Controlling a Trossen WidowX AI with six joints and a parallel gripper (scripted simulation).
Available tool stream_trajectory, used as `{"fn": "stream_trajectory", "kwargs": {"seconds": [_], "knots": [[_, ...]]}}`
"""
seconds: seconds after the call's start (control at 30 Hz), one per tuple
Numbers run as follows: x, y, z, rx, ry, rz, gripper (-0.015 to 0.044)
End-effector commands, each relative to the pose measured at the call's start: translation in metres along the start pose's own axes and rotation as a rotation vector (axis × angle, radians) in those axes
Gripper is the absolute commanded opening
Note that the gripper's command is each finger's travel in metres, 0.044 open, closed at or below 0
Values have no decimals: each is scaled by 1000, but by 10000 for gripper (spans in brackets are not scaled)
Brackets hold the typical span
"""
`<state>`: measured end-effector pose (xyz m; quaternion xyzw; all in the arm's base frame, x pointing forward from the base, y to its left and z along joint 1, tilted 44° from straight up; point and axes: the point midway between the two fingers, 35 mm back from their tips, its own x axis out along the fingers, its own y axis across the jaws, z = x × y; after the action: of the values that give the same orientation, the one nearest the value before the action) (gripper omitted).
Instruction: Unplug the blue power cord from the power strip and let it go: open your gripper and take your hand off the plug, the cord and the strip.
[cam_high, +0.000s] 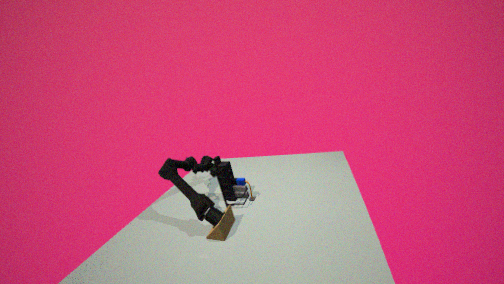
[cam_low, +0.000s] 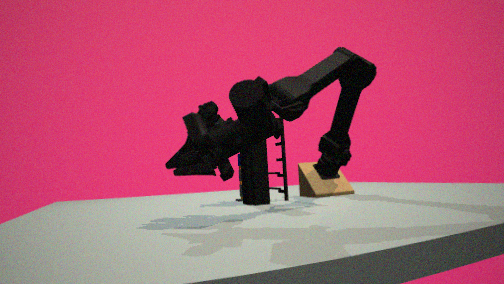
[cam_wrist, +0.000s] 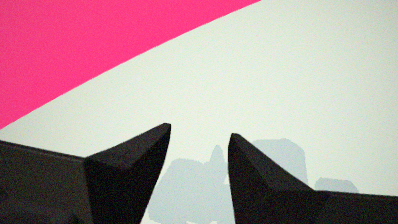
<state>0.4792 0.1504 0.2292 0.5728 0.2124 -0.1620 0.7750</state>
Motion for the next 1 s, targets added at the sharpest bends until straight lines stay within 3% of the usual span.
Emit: {"fn": "stream_trajectory", "kwargs": {"seconds": [0.0, 0.2, 0.43, 0.73, 0.97], "knots": [[28, -52, 39, -78, 11, -176, 160], [48, -137, 98, -127, 84, -439, 160], [36, -239, 157, -67, 228, -704, 160], [-34, -343, 185, 305, 580, -920, 160], [-90, -373, 190, 697, 807, -874, 160]]}}
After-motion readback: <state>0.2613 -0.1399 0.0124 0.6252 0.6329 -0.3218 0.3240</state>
